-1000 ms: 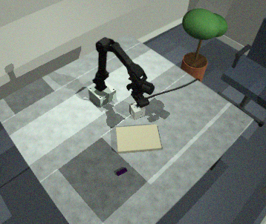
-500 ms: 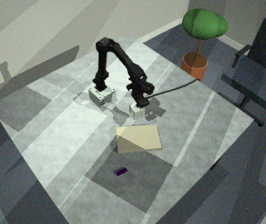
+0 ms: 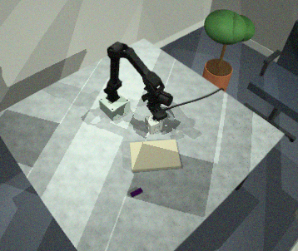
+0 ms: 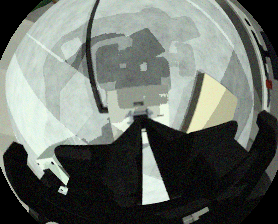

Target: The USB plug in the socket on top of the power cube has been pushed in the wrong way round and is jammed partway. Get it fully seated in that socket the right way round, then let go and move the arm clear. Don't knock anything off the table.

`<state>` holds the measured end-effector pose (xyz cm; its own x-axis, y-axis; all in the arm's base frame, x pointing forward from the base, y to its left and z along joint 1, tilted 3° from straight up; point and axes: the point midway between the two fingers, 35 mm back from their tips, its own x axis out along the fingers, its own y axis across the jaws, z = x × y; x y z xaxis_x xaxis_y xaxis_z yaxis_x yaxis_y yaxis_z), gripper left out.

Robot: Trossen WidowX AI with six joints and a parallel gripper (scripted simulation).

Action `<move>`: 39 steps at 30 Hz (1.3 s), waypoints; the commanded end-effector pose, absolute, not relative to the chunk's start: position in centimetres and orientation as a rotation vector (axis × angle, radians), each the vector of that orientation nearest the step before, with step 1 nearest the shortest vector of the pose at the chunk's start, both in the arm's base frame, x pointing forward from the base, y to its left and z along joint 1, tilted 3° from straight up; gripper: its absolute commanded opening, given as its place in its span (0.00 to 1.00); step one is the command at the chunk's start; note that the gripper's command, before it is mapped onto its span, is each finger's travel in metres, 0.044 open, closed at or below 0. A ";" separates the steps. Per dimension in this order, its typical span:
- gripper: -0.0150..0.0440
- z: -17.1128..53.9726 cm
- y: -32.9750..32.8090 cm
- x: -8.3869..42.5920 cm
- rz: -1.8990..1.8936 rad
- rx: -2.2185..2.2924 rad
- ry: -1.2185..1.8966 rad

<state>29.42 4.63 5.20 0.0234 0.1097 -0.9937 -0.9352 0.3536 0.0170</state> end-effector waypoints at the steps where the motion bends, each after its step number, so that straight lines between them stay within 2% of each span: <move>1: 0.25 5.0 4.7 29.5 0.992 -0.863 1.276; 30: 0.25 5.0 4.7 29.5 0.992 -0.863 1.276; 34: 0.42 5.2 4.7 29.4 0.990 -0.862 1.273; 39: 0.42 5.2 4.7 29.4 0.990 -0.862 1.273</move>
